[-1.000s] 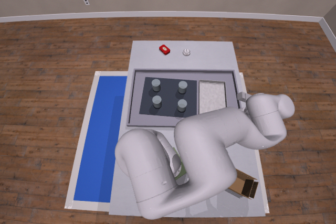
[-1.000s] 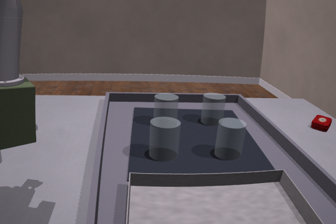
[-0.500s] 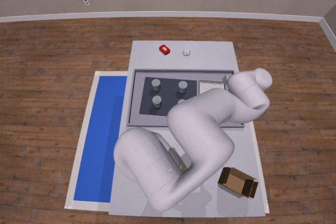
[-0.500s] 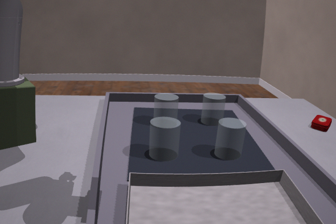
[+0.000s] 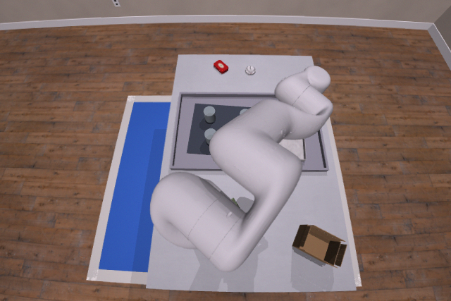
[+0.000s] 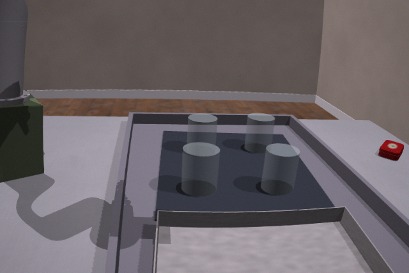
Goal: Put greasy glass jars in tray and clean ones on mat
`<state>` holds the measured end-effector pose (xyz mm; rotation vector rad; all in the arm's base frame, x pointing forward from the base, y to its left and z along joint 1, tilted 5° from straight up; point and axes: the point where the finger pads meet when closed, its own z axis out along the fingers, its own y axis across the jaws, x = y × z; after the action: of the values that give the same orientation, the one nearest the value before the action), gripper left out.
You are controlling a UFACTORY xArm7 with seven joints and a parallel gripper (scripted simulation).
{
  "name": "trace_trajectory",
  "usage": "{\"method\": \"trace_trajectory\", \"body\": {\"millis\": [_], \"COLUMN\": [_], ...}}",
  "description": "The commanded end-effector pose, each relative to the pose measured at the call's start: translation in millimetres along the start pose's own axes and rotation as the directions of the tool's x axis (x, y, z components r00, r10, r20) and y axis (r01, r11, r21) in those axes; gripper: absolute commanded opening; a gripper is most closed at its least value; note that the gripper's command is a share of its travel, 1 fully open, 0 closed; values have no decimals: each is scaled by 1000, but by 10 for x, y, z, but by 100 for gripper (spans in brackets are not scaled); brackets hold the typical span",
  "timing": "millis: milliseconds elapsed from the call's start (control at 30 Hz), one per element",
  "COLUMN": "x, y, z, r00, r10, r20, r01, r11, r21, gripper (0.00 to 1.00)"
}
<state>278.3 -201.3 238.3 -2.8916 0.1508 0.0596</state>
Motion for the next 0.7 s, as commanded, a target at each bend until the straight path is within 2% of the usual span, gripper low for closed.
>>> {"method": "trace_trajectory", "body": {"millis": [0,467,533,667], "x": [108,598,598,711], "y": [-85,-776,-776,-1004], "z": [0,111,111,149], "r00": [1000,999,999,999], "r10": [-1,-34,-34,-45], "r20": [6,19,19,15], "r01": [1,36,36,47], "r11": [1000,991,991,987], "r21": [-22,-126,-126,-153], "gripper": [100,100,100,100]}}
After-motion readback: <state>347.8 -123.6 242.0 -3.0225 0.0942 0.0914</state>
